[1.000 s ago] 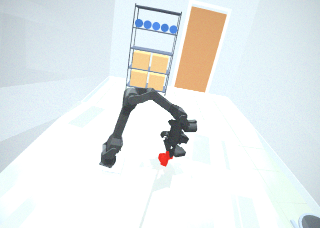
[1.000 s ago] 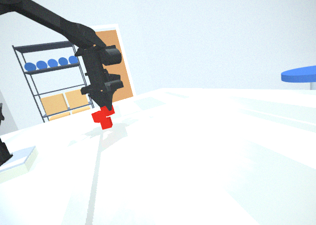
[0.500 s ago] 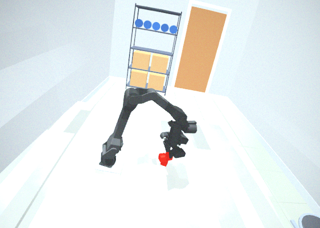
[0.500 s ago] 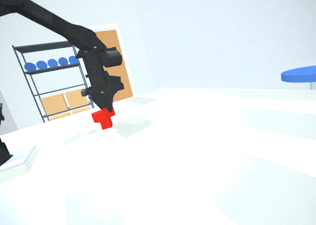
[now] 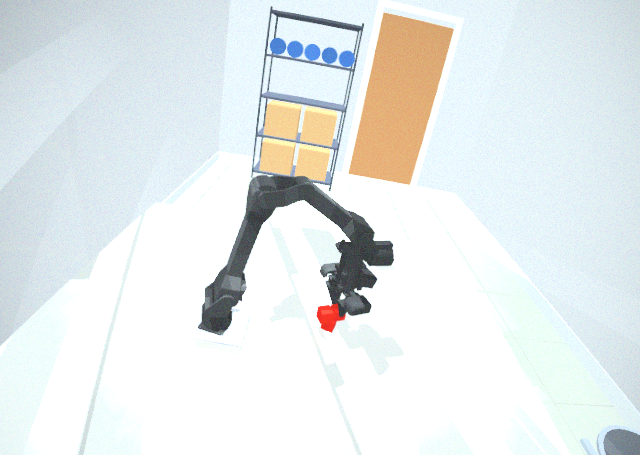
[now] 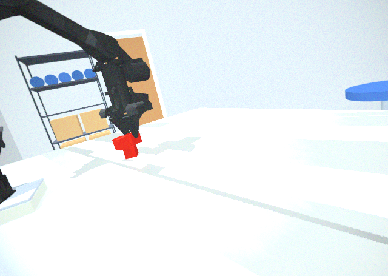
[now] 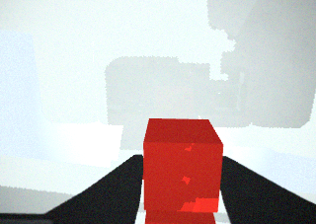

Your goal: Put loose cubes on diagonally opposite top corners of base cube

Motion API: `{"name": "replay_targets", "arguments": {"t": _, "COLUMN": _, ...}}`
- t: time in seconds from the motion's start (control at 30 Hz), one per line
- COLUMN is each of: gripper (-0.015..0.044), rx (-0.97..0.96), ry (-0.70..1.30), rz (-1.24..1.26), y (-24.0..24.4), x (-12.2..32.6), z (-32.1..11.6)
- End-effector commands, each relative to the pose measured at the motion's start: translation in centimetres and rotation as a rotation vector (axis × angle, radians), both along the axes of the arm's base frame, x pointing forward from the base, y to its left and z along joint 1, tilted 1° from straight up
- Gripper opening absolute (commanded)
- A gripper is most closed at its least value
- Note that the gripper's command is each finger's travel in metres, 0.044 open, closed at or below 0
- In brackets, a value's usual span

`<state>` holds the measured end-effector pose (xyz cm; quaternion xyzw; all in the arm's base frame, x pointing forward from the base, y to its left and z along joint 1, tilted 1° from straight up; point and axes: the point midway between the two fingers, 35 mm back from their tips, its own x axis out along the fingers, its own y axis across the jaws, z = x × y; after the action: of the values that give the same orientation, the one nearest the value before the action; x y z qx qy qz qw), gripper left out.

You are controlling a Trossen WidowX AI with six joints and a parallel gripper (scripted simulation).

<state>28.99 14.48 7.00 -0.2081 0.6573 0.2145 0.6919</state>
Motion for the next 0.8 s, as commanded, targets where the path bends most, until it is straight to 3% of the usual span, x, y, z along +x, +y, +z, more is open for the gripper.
{"name": "replay_targets", "arguments": {"t": 0.0, "gripper": 0.0205, "rx": -0.005, "ry": -0.004, "rz": 0.005, "y": -0.1, "x": 0.1, "z": 0.0}}
{"name": "replay_targets", "arguments": {"t": 0.77, "gripper": 0.0205, "rx": 0.0, "ry": 0.0, "rz": 0.0, "y": -0.1, "x": -0.1, "z": 3.1}}
